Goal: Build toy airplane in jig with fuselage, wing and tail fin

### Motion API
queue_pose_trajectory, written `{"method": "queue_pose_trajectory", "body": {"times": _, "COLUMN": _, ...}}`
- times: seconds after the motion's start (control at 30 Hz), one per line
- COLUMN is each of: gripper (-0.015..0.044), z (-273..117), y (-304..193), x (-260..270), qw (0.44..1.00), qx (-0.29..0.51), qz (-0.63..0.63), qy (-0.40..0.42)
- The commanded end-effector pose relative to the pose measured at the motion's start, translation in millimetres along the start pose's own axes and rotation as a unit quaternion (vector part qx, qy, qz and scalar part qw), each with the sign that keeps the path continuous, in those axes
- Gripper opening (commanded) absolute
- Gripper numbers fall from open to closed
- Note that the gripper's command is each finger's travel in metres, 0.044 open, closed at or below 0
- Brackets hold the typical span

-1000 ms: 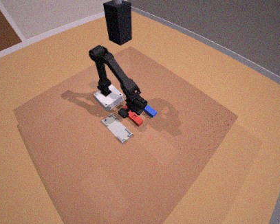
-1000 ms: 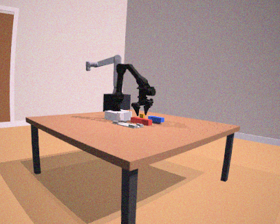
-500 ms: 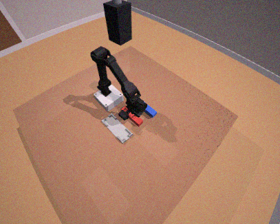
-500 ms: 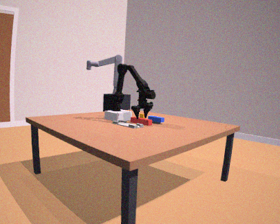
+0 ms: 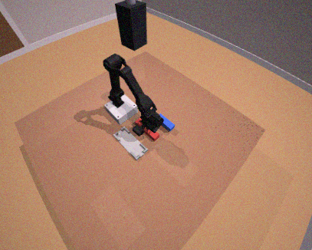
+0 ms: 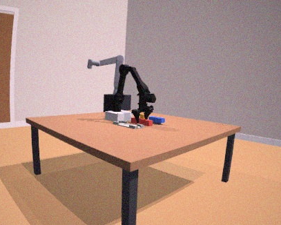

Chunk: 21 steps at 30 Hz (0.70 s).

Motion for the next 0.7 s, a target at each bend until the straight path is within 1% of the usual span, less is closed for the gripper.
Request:
{"method": "queue_pose_trajectory", "body": {"times": 0.0, "gripper": 0.044, "z": 6.5, "y": -2.2, "x": 0.1, "qw": 1.0, "qx": 0.003, "qz": -0.003, "qy": -0.002}}
{"method": "queue_pose_trajectory", "body": {"times": 0.07, "gripper": 0.044, "z": 7.5, "y": -2.3, "x": 0.1, "qw": 1.0, "qx": 0.003, "qz": -0.003, "qy": -0.002}}
{"method": "queue_pose_trajectory", "body": {"times": 0.37, "gripper": 0.0204, "z": 7.5, "y": -2.3, "x": 0.1, "qw": 1.0, "qx": 0.003, "qz": -0.003, "qy": -0.002}}
{"method": "queue_pose_trajectory", "body": {"times": 0.6, "gripper": 0.0157, "z": 7.5, "y": -2.3, "x": 0.1, "qw": 1.0, "qx": 0.003, "qz": -0.003, "qy": -0.002}}
{"method": "queue_pose_trajectory", "body": {"times": 0.67, "gripper": 0.0105, "z": 7.0, "y": -2.2, "x": 0.0, "qw": 1.0, "qx": 0.003, "qz": -0.003, "qy": -0.002}}
Point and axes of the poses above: the point midway between the two fingers, 35 mm back from their tips, its own z axis out along the fingers, its own x axis across the jaws, y = z × x, the point moved 9 cm from there along -z, back along the fingers, and after that the axes turned 13 degrees about -z, right-handed, at the moved point
